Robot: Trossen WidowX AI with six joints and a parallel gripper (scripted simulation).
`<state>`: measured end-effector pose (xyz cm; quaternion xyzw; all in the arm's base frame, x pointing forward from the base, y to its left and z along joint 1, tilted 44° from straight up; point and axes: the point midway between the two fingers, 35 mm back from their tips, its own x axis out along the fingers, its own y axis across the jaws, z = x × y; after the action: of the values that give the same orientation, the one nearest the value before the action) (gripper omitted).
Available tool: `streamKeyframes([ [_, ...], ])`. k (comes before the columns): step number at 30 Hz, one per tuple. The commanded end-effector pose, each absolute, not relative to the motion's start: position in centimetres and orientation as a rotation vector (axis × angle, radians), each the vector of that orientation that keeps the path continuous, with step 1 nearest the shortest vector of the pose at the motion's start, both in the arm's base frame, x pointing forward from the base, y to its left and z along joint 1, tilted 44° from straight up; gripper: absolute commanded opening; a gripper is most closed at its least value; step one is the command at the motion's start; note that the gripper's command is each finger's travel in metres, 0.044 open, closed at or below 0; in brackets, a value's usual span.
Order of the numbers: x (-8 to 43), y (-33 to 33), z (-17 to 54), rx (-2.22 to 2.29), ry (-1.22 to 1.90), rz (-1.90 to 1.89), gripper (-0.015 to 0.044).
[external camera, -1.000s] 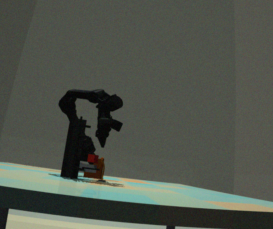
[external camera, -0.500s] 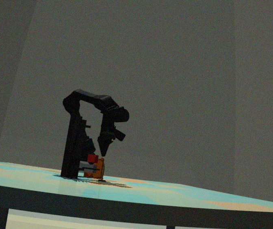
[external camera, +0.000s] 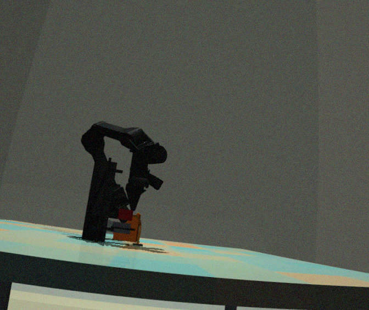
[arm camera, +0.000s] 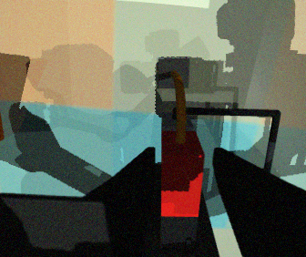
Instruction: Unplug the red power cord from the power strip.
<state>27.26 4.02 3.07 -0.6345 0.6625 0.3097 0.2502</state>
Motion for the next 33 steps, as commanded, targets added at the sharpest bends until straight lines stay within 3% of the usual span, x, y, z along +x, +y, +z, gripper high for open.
streamKeyframes([
  [1,27.3,3.5,3.7,-1.738,1.803,0.846,0.016],
  [19,27.2,2.3,3.1,-1.738,1.803,0.845,0.016],
  [23,27.2,2.5,3.2,-1.727,1.806,0.842,0.0055],
  [33,27.2,2.6,3.2,-1.727,1.806,0.842,0.0],
])
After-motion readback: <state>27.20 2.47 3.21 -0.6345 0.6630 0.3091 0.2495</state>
